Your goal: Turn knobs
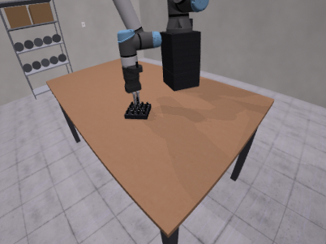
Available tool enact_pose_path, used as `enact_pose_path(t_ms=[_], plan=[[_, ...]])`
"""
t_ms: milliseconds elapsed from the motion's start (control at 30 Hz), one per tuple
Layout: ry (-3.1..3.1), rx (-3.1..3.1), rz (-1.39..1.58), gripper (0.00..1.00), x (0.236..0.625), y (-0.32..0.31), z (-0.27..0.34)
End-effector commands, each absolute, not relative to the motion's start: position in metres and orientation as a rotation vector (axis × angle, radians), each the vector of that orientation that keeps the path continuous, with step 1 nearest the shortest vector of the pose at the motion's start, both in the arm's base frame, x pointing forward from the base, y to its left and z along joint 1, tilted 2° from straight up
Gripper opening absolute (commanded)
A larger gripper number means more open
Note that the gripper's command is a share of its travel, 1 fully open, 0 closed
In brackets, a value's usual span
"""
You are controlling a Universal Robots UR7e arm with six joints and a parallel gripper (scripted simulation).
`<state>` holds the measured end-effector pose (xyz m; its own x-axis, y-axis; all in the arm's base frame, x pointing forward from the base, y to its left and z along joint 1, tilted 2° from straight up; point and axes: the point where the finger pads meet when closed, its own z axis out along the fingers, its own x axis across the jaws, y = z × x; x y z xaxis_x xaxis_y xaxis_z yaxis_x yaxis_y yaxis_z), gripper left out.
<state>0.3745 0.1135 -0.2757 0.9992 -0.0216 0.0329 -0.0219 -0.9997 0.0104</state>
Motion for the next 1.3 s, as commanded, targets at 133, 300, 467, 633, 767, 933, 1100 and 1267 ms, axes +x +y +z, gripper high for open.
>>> enact_pose_path(t_ms=[133,300,467,633,767,933,1100,1267], plan=[[0.252,3.121,0.051,0.30,0.3749,0.1135,-0.2753],[0.420,3.101,0.050,0.30,0.3749,0.1135,-0.2753],[0.570,3.075,0.049,0.30,0.3749,0.1135,-0.2753],[0.650,3.059,0.048,0.30,0.3749,0.1135,-0.2753],[0.739,3.037,0.048,0.30,0.3749,0.1135,-0.2753],[0.824,3.015,0.047,0.30,0.3749,0.1135,-0.2753],[0.860,3.004,0.047,0.30,0.3749,0.1135,-0.2753],[0.897,2.993,0.046,0.30,0.3749,0.1135,-0.2753]])
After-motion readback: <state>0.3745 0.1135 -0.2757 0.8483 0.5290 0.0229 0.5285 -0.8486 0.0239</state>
